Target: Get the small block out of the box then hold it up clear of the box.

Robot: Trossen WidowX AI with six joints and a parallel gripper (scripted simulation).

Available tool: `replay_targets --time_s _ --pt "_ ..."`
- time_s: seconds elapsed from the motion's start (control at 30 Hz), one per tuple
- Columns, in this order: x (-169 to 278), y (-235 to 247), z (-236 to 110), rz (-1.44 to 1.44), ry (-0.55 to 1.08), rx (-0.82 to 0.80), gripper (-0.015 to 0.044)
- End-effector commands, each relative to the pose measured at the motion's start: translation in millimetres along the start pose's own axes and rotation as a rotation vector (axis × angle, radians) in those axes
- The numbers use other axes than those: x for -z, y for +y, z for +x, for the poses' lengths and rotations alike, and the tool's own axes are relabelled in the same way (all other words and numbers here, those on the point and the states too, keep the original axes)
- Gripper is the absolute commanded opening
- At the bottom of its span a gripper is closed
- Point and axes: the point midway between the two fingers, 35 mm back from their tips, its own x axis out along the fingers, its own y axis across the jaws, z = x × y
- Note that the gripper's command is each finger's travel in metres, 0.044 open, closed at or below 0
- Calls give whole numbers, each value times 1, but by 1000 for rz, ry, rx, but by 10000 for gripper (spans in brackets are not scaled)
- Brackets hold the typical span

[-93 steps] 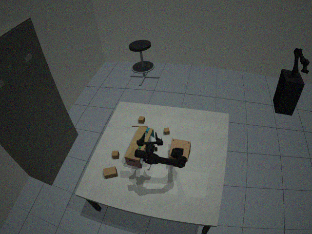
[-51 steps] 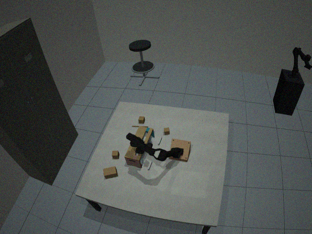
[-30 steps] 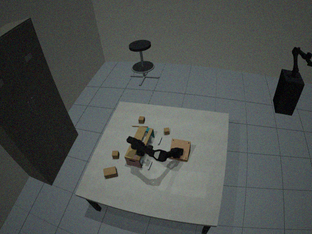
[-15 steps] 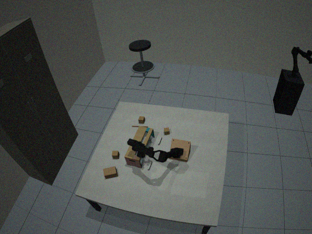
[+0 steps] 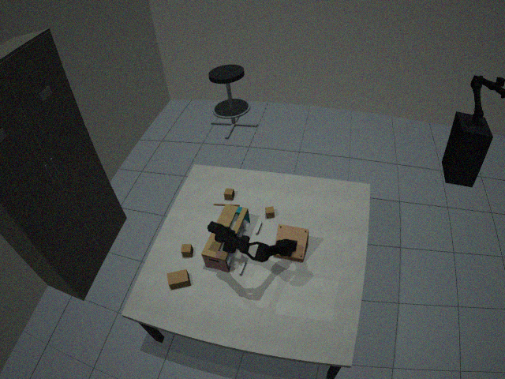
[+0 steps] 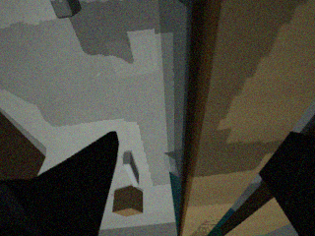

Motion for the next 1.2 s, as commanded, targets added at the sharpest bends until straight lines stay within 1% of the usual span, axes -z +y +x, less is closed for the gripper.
replay_targets --time_s 0.0,0.63,0.87,1.17 --pt "11 1 5 0 2 -6 400" --pt "54 1 21 0 4 -6 400" --pt "40 4 16 0 3 -7 400" --pt "44 4 17 0 3 -7 400"
